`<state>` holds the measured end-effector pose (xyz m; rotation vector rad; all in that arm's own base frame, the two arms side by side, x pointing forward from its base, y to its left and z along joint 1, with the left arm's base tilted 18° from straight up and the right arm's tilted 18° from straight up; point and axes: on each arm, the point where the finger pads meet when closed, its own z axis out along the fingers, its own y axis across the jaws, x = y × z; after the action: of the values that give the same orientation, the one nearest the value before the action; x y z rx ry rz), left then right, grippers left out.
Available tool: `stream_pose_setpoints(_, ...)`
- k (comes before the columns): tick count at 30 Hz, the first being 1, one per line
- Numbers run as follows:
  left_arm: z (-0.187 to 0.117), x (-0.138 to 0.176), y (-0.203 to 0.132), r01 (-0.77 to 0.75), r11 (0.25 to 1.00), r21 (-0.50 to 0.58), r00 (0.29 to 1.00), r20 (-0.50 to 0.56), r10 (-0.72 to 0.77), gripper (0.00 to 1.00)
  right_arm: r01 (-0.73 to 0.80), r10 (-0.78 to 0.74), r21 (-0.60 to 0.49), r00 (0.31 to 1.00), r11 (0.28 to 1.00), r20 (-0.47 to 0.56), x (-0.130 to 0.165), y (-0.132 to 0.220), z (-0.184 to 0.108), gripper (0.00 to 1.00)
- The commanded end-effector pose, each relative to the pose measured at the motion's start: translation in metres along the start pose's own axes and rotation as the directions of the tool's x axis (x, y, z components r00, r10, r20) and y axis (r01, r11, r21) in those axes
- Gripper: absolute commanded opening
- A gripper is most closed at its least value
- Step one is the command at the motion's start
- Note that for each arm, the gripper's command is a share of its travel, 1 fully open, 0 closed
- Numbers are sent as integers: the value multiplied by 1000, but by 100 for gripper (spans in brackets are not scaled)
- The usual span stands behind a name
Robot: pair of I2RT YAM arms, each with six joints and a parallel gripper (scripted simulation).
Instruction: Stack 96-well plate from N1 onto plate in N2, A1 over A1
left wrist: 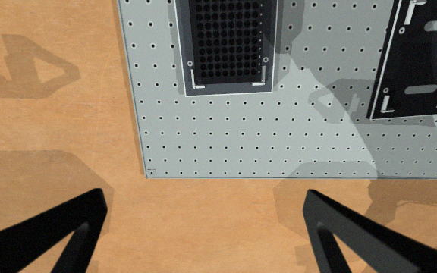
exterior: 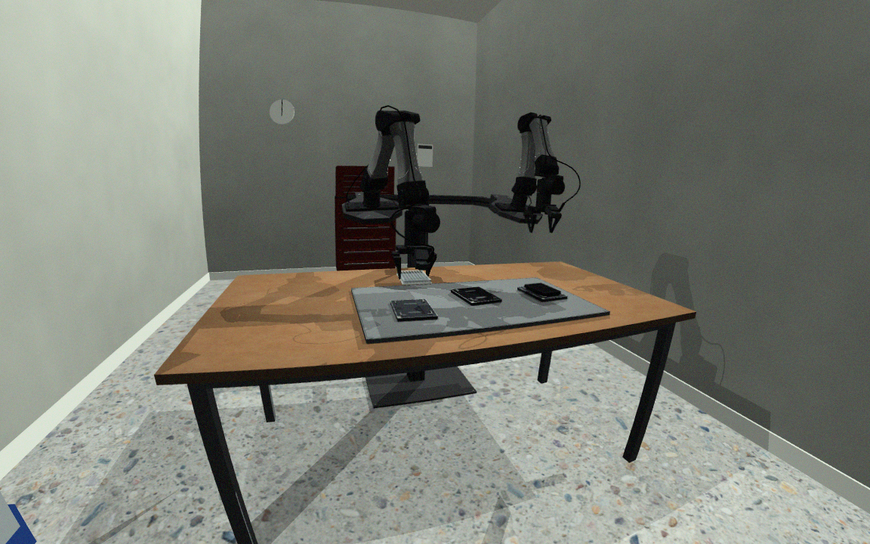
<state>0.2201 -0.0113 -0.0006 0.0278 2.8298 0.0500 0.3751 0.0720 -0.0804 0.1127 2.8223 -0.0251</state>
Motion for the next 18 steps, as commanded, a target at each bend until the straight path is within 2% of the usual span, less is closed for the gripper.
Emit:
stream_pose_setpoints(1,-1,-1,1,4,1000,-2,1000,3,-4,100,2,-1,14,1000,1000,-18,8,-2,1,0)
stream_pose_setpoints(4,-1,-1,1,4,1000,-2,1000,3,-4,100,2,-1,17,1000,1000,-27,9,-3,3,0)
stream_pose_setpoints(9,-1,-1,1,4,1000,-2,1000,3,-4,100,175,-174,13,984,985,-29,18,14,6,0)
stream_pose_setpoints(18,-1,-1,1,4,1000,-2,1000,3,-4,100,160,-160,13,987,987,-21,24,37,5,0)
